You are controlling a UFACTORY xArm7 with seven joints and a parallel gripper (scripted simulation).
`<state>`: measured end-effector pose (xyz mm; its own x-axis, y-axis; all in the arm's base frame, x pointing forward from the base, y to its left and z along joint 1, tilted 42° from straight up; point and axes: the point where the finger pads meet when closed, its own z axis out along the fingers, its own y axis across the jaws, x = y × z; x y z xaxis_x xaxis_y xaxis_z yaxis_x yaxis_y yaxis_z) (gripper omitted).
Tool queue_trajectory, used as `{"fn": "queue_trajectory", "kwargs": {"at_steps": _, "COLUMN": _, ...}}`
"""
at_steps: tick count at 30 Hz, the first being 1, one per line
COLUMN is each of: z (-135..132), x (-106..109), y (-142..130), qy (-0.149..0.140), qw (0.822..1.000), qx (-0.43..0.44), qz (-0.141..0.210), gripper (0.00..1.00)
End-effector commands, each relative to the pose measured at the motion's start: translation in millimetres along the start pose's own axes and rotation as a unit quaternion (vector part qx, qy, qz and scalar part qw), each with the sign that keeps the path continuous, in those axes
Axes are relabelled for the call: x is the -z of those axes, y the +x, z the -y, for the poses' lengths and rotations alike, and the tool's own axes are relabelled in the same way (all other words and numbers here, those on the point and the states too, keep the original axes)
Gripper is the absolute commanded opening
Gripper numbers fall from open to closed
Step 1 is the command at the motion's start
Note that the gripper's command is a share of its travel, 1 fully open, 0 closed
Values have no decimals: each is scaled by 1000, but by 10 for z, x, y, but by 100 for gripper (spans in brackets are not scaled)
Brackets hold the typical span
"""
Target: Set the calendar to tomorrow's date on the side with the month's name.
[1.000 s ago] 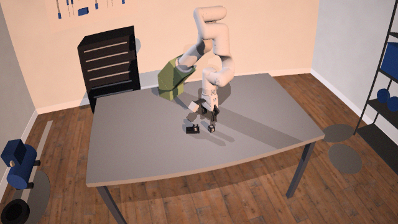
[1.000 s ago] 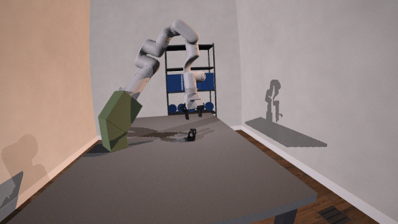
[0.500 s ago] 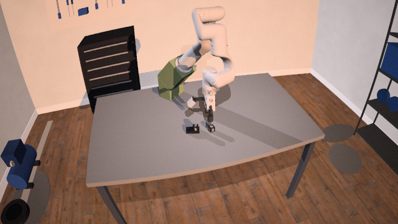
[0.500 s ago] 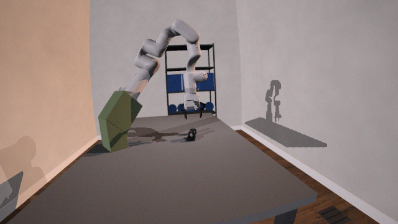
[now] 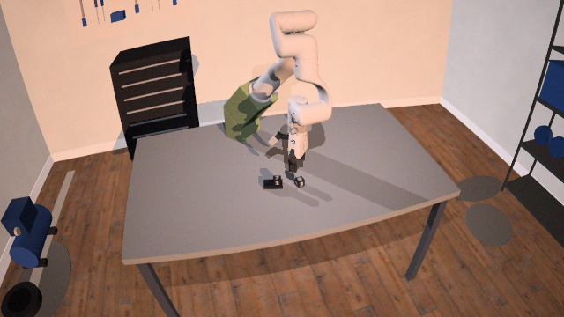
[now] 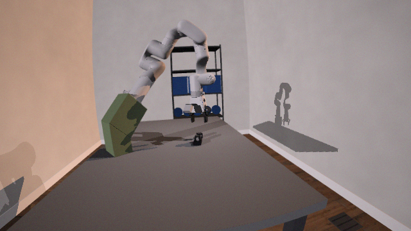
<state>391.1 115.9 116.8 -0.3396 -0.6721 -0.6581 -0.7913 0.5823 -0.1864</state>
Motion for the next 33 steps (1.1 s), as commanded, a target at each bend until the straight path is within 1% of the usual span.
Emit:
{"fn": "queue_trajectory", "kwargs": {"at_steps": 1, "z": -11, "x": -3, "y": -9, "qy": -3, "qw": 997, "qx": -72, "qz": -3, "gripper": 100}}
{"fn": "queue_trajectory", "kwargs": {"at_steps": 2, "z": -17, "x": -5, "y": -14, "qy": -5, "qw": 995, "qx": -100, "qz": -3, "gripper": 100}}
{"fn": "queue_trajectory", "kwargs": {"at_steps": 4, "z": -24, "x": -7, "y": -19, "qy": -6, "qw": 992, "qx": -127, "qz": -4, "gripper": 100}}
{"fn": "queue_trajectory", "kwargs": {"at_steps": 5, "z": -24, "x": -7, "y": -20, "qy": -6, "qw": 992, "qx": -127, "qz": -4, "gripper": 100}}
{"fn": "queue_trajectory", "kwargs": {"at_steps": 6, "z": -32, "x": -9, "y": -27, "qy": -8, "qw": 987, "qx": -162, "qz": -4, "gripper": 100}}
{"fn": "queue_trajectory", "kwargs": {"at_steps": 10, "z": -47, "x": -14, "y": -42, "qy": -11, "qw": 976, "qx": -219, "qz": -5, "gripper": 100}}
{"fn": "queue_trajectory", "kwargs": {"at_steps": 14, "z": -63, "x": -19, "y": -62, "qy": -15, "qw": 958, "qx": -285, "qz": -6, "gripper": 100}}
{"fn": "queue_trajectory", "kwargs": {"at_steps": 15, "z": -69, "x": -21, "y": -70, "qy": -17, "qw": 952, "qx": -307, "qz": -7, "gripper": 100}}
{"fn": "queue_trajectory", "kwargs": {"at_steps": 18, "z": -69, "x": -21, "y": -70, "qy": -17, "qw": 951, "qx": -308, "qz": -7, "gripper": 100}}
{"fn": "queue_trajectory", "kwargs": {"at_steps": 21, "z": -79, "x": -24, "y": -85, "qy": -19, "qw": 938, "qx": -347, "qz": -8, "gripper": 100}}
{"fn": "queue_trajectory", "kwargs": {"at_steps": 24, "z": -80, "x": -25, "y": -87, "qy": -20, "qw": 935, "qx": -354, "qz": -8, "gripper": 100}}
{"fn": "queue_trajectory", "kwargs": {"at_steps": 25, "z": -80, "x": -25, "y": -87, "qy": -20, "qw": 935, "qx": -354, "qz": -8, "gripper": 49}}
{"fn": "queue_trajectory", "kwargs": {"at_steps": 33, "z": -80, "x": -25, "y": -87, "qy": -20, "qw": 935, "qx": -354, "qz": -8, "gripper": 49}}
